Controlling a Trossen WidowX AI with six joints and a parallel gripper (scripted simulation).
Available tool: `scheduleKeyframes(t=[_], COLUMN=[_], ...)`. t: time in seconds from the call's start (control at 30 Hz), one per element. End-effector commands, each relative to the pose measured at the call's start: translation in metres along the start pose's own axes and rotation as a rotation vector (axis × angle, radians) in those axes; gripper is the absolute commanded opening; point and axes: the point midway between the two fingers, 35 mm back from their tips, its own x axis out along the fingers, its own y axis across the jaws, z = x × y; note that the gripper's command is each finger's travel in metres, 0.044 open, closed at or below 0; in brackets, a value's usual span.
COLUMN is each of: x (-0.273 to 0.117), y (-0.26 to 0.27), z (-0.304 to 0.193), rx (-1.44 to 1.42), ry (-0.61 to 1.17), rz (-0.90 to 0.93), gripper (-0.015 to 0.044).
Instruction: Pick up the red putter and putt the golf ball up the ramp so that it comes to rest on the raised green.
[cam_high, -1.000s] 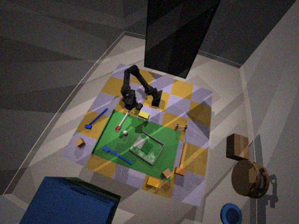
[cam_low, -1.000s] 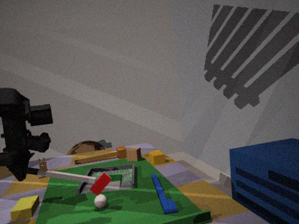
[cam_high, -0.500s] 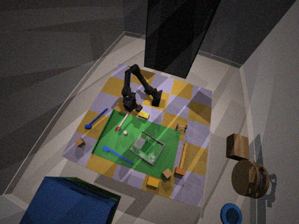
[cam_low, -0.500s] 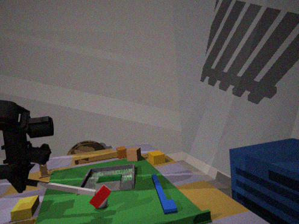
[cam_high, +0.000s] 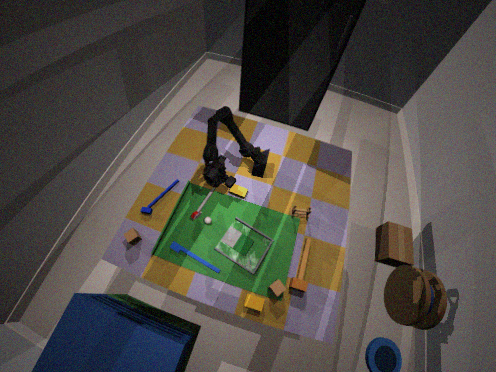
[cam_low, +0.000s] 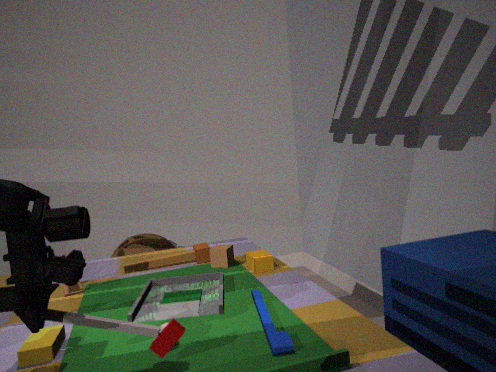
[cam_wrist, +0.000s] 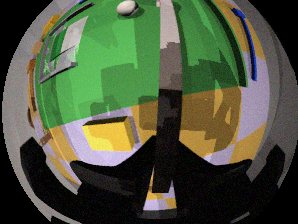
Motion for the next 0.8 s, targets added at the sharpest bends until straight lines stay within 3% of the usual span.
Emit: scheduleKeyframes(t=[0.0,0.77], x=[0.005,0.013], y=[0.001,-0.02], z=[0.0,0.0], rx=[-0.002,0.0], ry=[-0.005,-0.004], rz=[0.006,0.003], gripper=[0.0,0.0])
